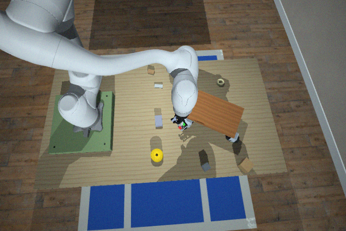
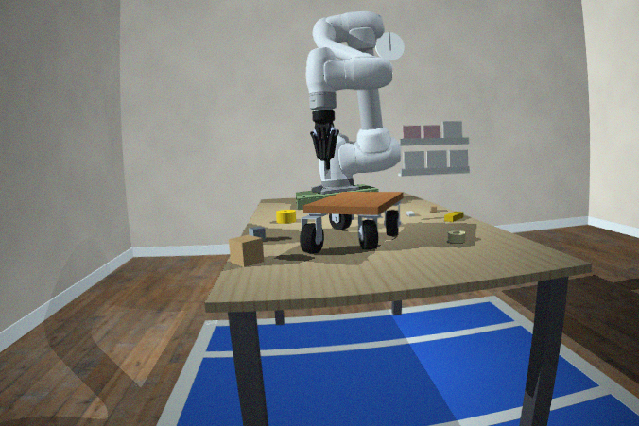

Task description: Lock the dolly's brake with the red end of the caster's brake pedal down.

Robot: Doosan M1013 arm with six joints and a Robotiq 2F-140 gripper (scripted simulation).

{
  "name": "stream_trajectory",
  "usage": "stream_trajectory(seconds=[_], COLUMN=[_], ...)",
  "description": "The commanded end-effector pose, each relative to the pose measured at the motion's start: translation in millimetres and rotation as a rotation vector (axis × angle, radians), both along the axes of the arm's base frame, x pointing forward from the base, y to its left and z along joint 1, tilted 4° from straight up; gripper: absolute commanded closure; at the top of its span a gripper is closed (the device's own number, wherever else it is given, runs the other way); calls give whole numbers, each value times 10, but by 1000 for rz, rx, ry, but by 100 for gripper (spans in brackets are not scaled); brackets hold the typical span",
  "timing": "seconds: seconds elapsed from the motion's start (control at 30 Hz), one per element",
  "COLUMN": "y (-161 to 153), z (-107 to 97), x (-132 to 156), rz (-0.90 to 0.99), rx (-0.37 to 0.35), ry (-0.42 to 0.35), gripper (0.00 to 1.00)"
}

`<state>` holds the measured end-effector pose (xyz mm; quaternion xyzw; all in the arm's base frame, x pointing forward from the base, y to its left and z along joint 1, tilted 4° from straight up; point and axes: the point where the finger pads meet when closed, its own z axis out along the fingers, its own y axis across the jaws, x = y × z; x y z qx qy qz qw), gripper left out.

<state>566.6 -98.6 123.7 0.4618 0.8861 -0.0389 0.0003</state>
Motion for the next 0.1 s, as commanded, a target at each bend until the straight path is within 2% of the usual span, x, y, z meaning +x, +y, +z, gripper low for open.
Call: stream_trajectory(seconds=[0.0, 0.07], y=[0, 0], z=[1, 1], x=[0, 0], rz=[0, 0], rx=[0, 0], ry=[0, 0], gripper=[100, 100])
